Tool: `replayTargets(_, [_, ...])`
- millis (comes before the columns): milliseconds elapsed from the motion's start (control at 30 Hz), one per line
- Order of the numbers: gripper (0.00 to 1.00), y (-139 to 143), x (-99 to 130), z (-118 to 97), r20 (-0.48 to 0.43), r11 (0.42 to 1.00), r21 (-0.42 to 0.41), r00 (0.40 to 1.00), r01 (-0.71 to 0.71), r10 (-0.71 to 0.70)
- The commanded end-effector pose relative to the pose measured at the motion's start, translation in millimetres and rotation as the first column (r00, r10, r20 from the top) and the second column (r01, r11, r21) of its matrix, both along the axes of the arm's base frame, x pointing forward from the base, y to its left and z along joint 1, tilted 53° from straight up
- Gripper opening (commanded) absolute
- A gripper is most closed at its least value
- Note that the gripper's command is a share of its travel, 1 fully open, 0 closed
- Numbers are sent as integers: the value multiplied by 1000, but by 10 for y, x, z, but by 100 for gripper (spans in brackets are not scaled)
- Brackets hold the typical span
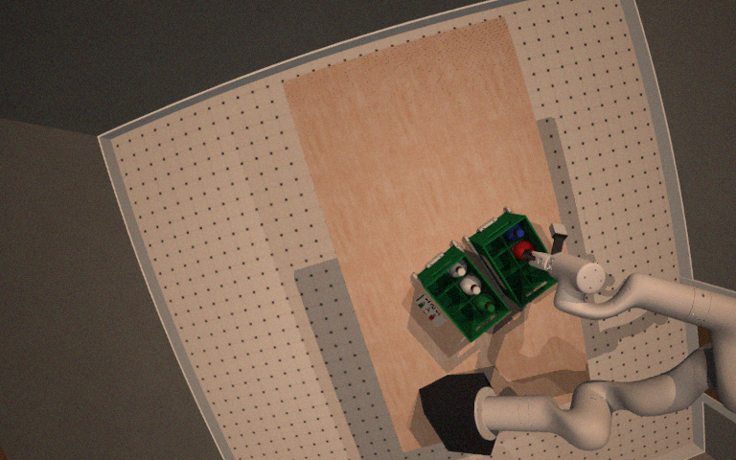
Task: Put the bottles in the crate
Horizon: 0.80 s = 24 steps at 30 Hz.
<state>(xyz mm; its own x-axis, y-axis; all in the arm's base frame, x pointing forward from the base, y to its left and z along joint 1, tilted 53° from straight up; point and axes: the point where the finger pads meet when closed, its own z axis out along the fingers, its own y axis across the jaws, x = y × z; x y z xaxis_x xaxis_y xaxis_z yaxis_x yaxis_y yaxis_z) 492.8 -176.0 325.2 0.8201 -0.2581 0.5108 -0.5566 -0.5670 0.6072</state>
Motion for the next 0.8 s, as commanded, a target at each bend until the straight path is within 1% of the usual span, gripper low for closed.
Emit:
replayTargets(0, [65,-49,13,-36,1,1000,0,1000,-1,1])
replayTargets(600, [65,-216,42,-166,1,1000,0,1000,-1,1])
replayTargets(767, [65,-221,43,-169,1,1000,0,1000,-1,1])
